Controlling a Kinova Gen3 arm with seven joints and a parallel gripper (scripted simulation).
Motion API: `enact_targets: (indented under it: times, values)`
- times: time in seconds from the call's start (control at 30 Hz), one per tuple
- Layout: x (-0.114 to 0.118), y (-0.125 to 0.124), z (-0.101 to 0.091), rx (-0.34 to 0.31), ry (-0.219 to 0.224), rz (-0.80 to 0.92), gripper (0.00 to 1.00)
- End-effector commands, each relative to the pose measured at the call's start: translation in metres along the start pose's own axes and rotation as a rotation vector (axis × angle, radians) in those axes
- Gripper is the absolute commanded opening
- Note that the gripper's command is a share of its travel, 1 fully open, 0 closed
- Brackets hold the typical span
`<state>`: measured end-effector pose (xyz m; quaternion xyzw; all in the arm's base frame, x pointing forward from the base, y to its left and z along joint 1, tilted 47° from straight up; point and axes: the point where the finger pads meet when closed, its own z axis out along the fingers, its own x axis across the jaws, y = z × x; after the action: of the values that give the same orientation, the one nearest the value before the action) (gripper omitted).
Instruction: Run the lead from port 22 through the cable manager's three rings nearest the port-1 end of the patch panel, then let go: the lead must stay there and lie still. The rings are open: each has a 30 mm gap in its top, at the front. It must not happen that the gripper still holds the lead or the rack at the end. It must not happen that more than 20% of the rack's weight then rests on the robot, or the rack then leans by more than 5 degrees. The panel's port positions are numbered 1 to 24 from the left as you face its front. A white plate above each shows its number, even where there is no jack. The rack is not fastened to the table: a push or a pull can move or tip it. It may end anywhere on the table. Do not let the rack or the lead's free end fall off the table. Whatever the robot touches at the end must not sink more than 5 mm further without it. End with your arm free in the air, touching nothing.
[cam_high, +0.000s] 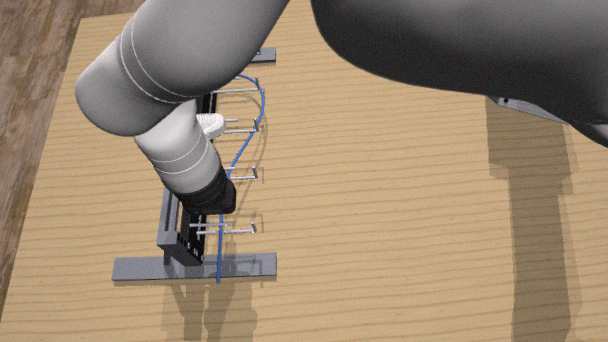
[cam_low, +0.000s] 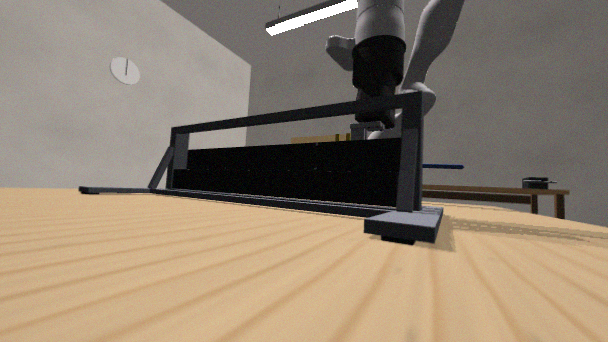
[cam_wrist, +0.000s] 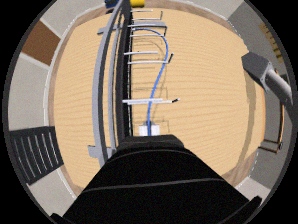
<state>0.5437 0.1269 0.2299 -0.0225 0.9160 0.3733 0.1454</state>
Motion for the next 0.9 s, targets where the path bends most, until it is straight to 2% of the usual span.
enact_targets:
  times: [0.0, 0.13, 0.17, 0.87]
  values:
    - [-0.0008, -0.0003, -0.001, 0.001, -0.002, 0.0, 0.0]
    - [-0.0008, -0.0003, -0.001, 0.001, -0.002, 0.0, 0.0]
    - [-0.0008, -0.0003, -0.001, 0.001, -0.002, 0.0, 0.67]
    - [-0.0008, -0.0003, -0.001, 0.001, -0.002, 0.0, 0.67]
